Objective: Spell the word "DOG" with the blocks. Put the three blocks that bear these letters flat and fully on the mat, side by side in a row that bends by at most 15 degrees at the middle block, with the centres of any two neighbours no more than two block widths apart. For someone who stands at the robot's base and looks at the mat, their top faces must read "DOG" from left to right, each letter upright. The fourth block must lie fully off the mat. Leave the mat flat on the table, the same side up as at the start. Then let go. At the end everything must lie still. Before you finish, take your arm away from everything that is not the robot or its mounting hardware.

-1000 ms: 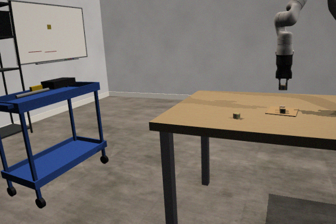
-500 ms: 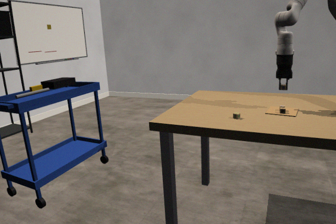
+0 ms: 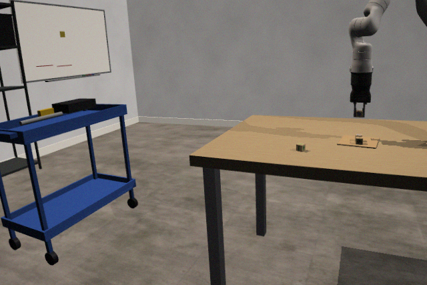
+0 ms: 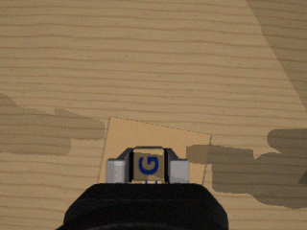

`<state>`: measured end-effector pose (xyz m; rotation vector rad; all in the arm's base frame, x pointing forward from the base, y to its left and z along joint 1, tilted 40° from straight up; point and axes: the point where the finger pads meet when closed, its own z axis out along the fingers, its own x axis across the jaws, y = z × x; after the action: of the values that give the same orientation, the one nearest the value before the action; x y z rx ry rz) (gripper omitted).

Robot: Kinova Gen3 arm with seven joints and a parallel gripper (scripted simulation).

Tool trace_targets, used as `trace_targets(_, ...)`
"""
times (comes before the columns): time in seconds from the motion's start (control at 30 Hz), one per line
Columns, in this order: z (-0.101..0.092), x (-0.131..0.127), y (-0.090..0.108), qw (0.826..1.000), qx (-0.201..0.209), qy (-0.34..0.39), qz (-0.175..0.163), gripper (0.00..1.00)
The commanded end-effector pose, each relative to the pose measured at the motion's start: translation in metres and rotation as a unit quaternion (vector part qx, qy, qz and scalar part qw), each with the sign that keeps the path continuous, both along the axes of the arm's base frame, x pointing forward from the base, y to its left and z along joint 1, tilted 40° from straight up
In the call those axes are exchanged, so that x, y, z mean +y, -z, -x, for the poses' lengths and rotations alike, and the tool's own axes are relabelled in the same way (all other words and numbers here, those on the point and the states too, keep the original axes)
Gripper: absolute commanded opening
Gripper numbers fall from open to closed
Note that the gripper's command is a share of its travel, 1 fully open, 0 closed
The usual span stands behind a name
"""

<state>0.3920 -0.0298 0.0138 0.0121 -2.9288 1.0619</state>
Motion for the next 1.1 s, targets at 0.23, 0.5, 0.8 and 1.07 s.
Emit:
trace_targets(0.23,0.003,-0.024,0.026,1.0,0.003,0.002,0.003,0.49)
trace_targets(0.5,0.004,-0.047,0.053,1.0,0.003,0.002,0.003,0.49)
trace_targets(0.8,0.005,-0.056,0.063,1.0,0.003,0.002,0.003,0.49)
trace_targets(1.07,0.005,-0.056,0.063,1.0,0.003,0.002,0.003,0.49)
